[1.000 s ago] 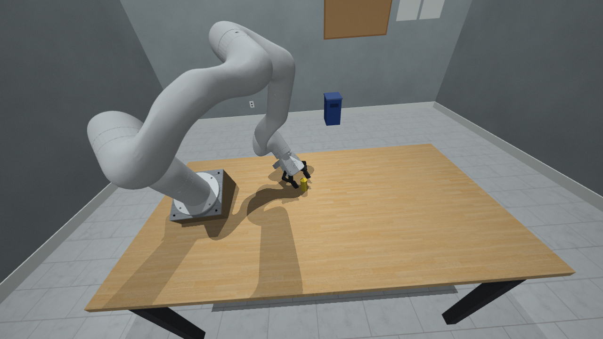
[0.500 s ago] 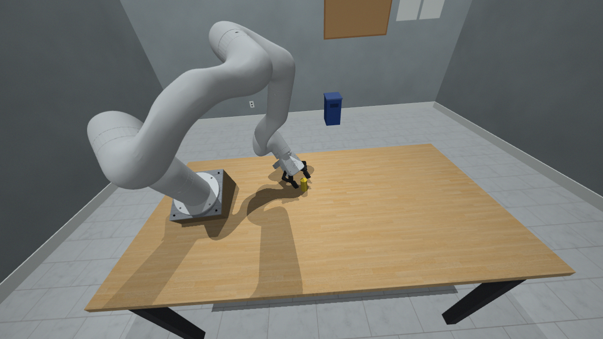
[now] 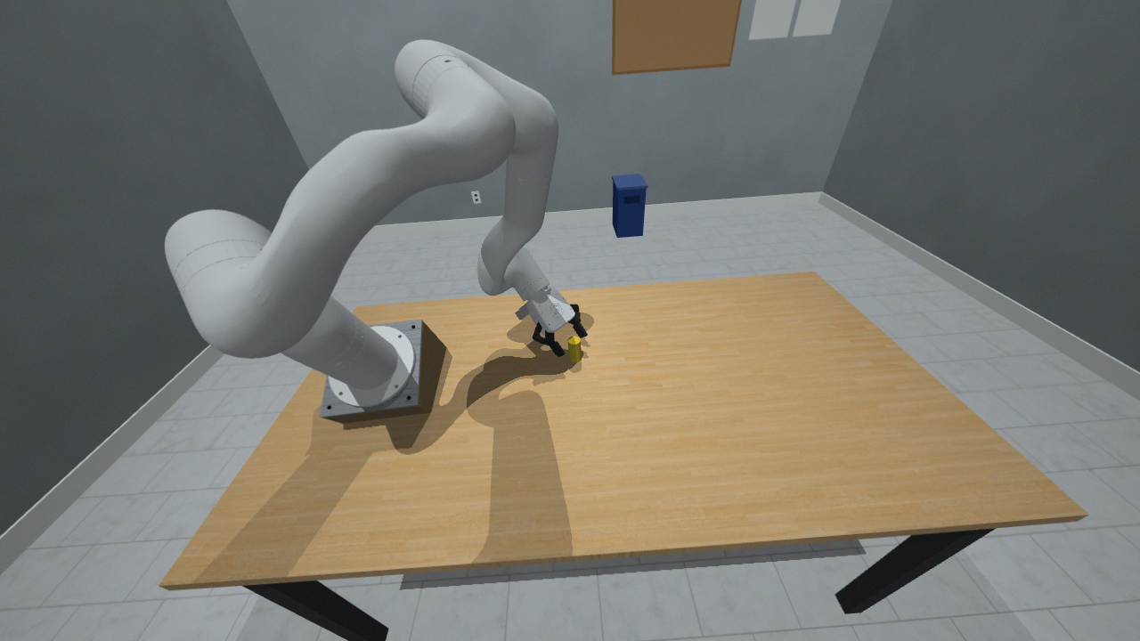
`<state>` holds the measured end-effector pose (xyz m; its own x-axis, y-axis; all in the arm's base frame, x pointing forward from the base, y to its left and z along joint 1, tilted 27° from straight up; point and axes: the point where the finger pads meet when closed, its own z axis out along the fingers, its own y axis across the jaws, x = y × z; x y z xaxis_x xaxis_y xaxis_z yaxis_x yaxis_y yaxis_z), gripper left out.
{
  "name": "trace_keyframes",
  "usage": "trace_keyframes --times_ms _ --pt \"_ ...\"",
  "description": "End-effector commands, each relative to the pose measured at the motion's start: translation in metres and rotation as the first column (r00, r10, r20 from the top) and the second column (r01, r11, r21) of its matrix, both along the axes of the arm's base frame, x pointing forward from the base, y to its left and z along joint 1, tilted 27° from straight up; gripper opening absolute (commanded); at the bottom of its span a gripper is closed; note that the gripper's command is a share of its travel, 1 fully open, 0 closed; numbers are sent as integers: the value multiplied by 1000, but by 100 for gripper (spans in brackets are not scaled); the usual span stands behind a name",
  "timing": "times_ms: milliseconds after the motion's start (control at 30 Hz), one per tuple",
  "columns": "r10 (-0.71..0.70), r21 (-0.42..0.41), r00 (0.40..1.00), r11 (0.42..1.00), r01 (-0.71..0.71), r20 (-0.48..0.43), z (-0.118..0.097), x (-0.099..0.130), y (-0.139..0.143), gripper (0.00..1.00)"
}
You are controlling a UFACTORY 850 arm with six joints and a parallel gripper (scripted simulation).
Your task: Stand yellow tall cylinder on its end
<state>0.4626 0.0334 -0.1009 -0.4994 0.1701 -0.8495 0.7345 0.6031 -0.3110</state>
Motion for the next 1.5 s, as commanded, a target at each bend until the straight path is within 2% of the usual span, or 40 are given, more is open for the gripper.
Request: trace_keyframes --times_ms 0,433,933,1467 --pt "0 1 1000 1000 0 1 0 1 1 100" --pt "0 1 1000 1000 0 1 7 -2 7 100" --pt "0 1 1000 1000 0 1 42 -16 42 100" --pt "0 1 1000 1000 0 1 57 -22 58 100"
